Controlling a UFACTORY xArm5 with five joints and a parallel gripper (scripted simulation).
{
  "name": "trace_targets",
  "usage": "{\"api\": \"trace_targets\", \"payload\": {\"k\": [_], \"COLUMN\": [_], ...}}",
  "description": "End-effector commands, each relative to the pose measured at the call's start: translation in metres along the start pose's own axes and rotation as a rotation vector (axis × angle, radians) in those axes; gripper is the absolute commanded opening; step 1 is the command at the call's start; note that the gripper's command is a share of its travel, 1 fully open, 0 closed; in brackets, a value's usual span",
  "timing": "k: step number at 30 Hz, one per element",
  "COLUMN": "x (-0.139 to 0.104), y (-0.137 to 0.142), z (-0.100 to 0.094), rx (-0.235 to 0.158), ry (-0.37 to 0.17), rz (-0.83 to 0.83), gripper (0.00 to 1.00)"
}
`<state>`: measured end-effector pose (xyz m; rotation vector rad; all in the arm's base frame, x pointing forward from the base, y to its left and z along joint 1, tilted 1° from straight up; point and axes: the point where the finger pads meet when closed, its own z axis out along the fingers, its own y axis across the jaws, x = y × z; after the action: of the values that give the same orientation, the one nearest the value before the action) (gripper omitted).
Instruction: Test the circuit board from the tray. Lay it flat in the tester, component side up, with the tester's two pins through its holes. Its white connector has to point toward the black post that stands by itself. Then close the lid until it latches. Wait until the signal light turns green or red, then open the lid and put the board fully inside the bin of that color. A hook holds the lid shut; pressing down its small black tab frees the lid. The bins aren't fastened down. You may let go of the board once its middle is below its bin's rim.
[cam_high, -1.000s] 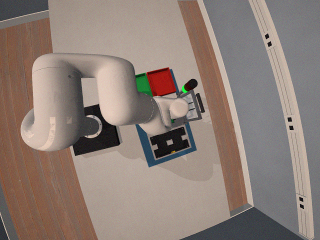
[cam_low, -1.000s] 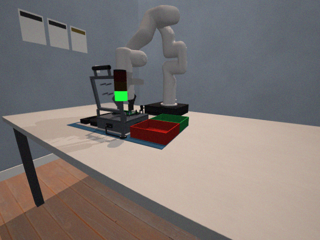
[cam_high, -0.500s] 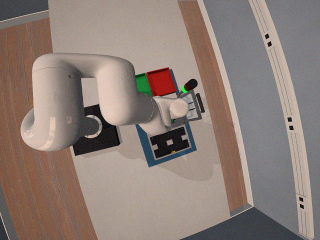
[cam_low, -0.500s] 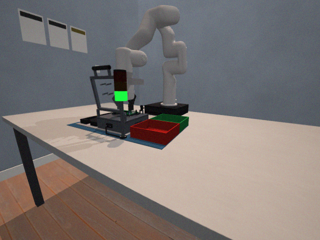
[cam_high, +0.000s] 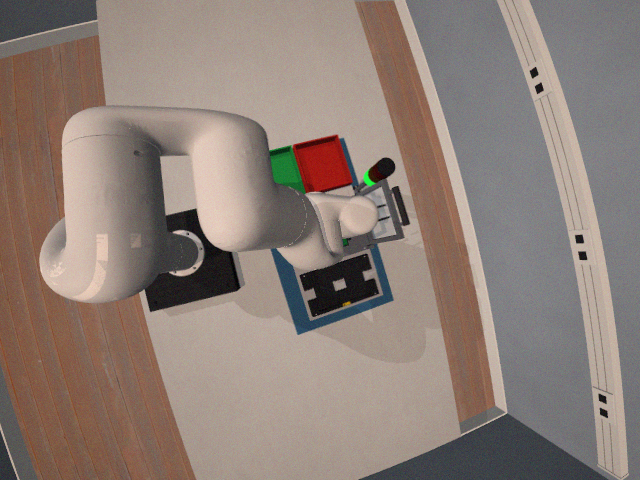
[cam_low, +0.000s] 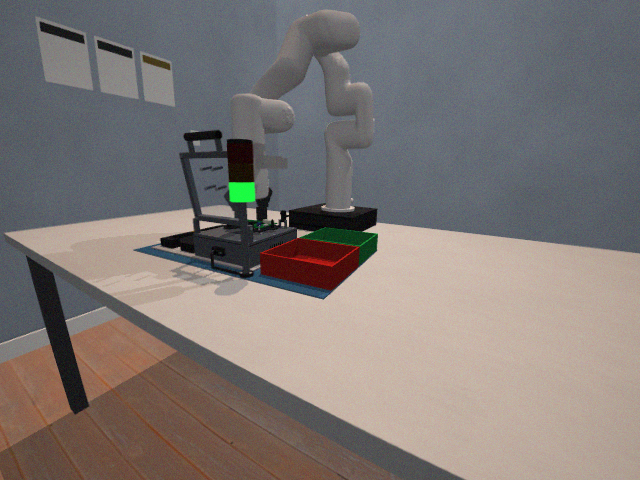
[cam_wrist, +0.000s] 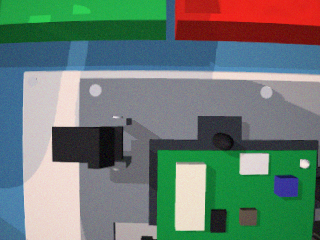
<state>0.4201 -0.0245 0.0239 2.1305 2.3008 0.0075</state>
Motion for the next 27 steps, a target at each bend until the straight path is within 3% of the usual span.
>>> {"api": "trace_targets", "payload": {"k": [1, 27], "x": [-0.0002, -0.0003], "y": [0.0012, 0.0012], "z": [-0.0026, -0.0078], "rx": [-0.003, -0.003], "ry": [0.0, 0.0], "rz": [0.0, 0.0], "gripper": [0.79, 0.79]}}
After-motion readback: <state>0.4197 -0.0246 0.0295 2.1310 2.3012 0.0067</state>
